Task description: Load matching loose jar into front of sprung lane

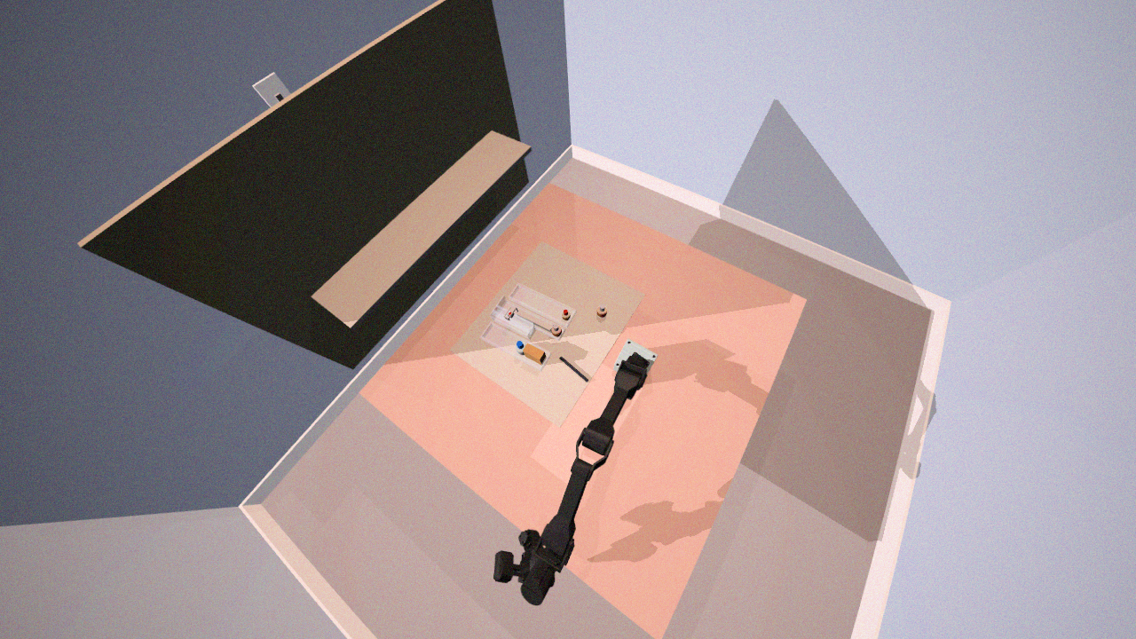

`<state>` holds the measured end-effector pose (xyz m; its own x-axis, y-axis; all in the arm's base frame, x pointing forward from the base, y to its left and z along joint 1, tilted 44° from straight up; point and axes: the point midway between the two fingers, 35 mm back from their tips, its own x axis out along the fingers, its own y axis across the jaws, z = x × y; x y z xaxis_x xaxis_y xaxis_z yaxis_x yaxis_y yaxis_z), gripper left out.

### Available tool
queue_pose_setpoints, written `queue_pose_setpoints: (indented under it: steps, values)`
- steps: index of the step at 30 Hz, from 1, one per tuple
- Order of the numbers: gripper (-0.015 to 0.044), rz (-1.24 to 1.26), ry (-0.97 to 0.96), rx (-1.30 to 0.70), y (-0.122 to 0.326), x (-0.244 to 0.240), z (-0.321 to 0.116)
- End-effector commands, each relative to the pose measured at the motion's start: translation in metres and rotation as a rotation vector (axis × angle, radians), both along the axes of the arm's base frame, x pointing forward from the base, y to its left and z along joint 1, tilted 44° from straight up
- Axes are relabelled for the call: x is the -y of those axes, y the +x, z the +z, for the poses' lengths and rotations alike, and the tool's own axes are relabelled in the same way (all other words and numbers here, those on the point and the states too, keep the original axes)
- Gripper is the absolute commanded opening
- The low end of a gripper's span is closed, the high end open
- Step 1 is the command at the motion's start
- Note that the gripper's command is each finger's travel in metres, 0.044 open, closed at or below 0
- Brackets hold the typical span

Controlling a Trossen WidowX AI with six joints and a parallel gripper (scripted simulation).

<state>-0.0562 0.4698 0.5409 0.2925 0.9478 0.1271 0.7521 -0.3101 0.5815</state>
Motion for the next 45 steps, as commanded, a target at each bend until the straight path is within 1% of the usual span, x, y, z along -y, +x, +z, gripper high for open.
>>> queue_pose_setpoints:
  steps: [1,2,6,10,18,25,30,34,40,45]
  values:
    - [0.0426,-0.001,0.001,0.002,0.0,0.0,0.0]
    - [0.044,-0.002,0.003,0.008,0.0,0.001,0.001]
    - [0.044,-0.026,0.008,0.079,0.003,0.006,0.008]
    - [0.044,-0.087,-0.104,0.213,0.036,-0.013,-0.017]
    - [0.044,-0.24,-0.415,0.526,0.146,-0.032,-0.076]
    - [0.044,-0.312,-0.726,0.744,0.249,-0.019,-0.131]
    - [0.044,-0.308,-0.965,0.851,0.323,0.007,-0.177]
    - [0.044,-0.269,-1.155,0.903,0.378,0.04,-0.217]
    - [0.044,-0.159,-1.41,0.936,0.449,0.105,-0.276]
    - [0.044,-0.028,-1.581,0.926,0.492,0.173,-0.324]
